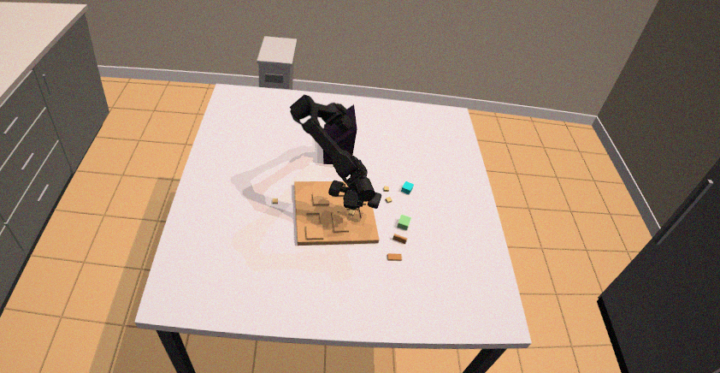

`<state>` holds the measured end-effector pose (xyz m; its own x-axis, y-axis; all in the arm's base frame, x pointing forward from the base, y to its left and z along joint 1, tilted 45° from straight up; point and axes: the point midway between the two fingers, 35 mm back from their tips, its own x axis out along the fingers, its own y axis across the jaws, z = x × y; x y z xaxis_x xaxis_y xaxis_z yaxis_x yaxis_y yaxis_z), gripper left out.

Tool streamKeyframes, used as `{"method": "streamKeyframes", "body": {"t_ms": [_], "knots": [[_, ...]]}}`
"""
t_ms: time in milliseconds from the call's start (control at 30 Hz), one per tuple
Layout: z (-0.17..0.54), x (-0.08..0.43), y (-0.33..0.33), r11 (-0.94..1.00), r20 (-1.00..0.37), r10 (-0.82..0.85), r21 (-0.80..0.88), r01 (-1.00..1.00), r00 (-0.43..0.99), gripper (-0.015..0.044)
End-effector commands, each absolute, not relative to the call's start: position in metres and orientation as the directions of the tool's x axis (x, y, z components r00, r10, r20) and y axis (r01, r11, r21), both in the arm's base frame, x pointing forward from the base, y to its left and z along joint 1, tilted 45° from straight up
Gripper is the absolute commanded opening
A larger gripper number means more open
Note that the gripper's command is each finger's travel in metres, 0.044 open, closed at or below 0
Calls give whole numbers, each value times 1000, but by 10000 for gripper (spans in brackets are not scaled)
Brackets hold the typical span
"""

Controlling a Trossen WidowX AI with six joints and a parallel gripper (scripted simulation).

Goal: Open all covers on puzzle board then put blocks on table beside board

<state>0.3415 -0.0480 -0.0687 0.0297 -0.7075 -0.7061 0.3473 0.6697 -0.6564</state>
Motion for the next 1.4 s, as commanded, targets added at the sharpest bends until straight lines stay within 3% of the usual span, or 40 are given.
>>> {"method": "streamKeyframes", "body": {"t_ms": [0, 1067, 1367], "knots": [[-73, 341, -52, 670, -703, -710, -661, 338, 33, 0], [-90, 349, -56, 670, -703, -711, -662, 336, 33, 0], [-89, 349, -55, 529, -703, -711, -502, 685, 33, 0]]}}
